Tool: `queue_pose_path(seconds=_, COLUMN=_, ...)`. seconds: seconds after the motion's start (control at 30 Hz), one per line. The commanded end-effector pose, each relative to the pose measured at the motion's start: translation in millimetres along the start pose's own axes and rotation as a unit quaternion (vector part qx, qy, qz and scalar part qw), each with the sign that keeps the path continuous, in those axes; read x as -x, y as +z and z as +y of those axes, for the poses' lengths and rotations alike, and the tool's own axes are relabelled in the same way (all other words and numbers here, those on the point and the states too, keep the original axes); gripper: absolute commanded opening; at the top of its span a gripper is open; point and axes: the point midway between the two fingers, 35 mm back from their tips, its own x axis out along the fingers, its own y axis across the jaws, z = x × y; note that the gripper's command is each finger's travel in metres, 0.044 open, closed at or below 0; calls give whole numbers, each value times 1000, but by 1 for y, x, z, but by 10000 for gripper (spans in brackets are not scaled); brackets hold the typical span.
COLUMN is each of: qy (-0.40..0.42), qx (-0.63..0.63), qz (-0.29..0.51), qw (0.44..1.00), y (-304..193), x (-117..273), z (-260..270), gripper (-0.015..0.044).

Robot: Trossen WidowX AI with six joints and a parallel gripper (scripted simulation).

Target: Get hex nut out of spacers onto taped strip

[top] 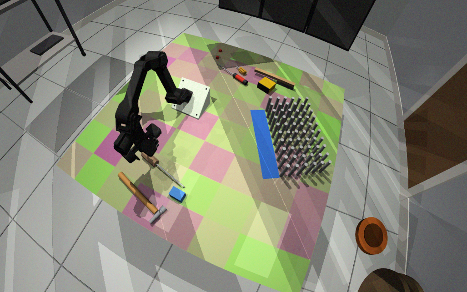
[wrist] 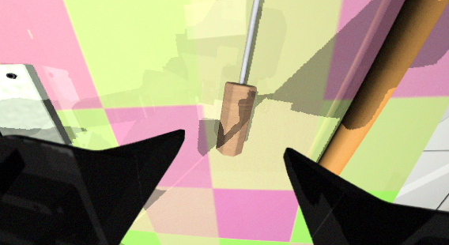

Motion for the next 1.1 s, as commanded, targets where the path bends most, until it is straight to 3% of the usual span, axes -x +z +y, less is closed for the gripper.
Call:
queue_pose_path(seconds=0.0, qy=1, qx=-9, qz=-2, qw=1000, y=0, x=0, z=0, gripper=440)
queue_pose_path(seconds=0.13, qy=21, qx=-197, qz=-32, qw=980, y=-1, x=-5, z=4, gripper=440)
queue_pose_path(seconds=0.27, qy=54, qx=-415, qz=-62, qw=906, y=-2, x=-9, z=8, gripper=440)
queue_pose_path(seconds=0.4, qy=94, qx=-609, qz=-83, qw=783, y=-4, x=-12, z=10, gripper=440)
queue_pose_path(seconds=0.57, qy=152, qx=-797, qz=-96, qw=577, y=-6, x=-11, z=10, gripper=440)
queue_pose_path(seconds=1.07, qy=259, qx=-948, qz=-85, qw=166, y=-12, x=-3, z=6, gripper=440)
